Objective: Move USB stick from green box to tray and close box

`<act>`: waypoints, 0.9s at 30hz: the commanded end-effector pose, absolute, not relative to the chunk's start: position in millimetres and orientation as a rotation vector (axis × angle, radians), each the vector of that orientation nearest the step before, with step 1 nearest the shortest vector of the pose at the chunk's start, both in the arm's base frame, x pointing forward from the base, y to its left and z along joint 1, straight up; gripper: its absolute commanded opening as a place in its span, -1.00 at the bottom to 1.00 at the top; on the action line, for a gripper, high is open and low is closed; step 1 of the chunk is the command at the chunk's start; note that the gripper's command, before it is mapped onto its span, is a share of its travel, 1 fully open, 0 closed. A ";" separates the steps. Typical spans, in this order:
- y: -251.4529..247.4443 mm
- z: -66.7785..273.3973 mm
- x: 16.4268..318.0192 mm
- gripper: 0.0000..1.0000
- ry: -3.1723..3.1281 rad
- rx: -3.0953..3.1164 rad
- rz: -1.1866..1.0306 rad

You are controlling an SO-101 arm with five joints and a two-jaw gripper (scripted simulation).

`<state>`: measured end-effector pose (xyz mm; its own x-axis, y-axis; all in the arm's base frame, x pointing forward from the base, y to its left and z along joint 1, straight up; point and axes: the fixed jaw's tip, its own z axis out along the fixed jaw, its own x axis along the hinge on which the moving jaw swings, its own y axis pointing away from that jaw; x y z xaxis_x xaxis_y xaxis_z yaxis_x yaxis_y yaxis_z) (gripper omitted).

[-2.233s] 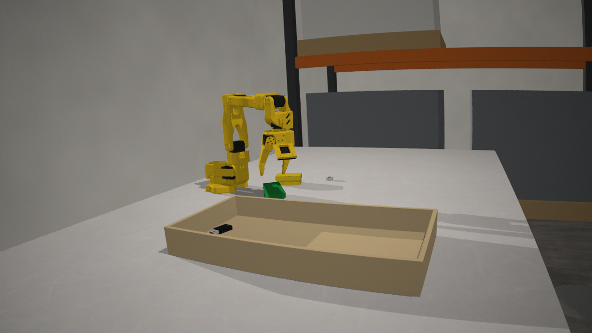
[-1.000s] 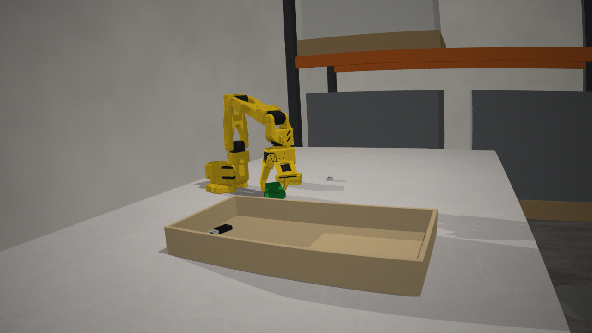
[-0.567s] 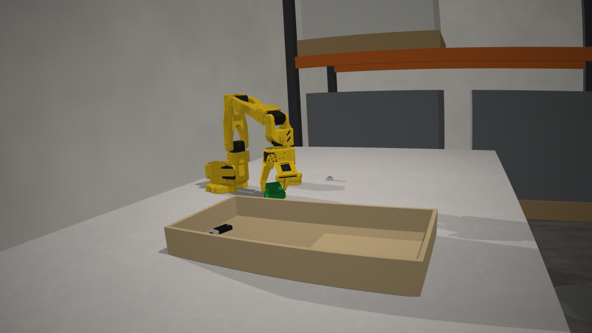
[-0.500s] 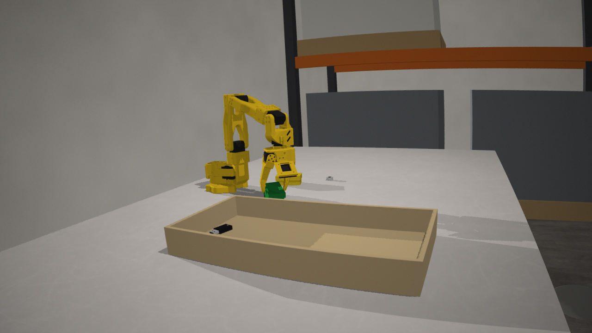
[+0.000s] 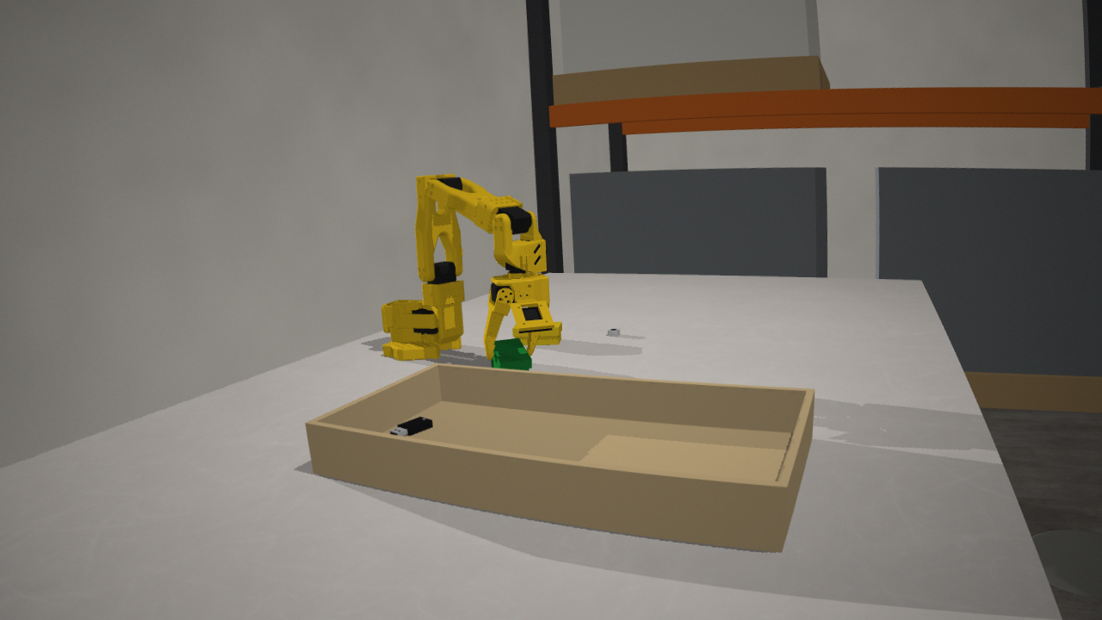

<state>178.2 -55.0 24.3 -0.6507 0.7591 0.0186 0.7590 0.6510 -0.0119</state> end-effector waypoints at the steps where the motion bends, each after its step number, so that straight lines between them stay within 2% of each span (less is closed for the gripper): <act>1: -54.3 25.8 181.5 -0.42 -2.852 -1.318 0.000; 27: -54.3 25.8 181.5 -0.54 -2.852 -1.318 0.000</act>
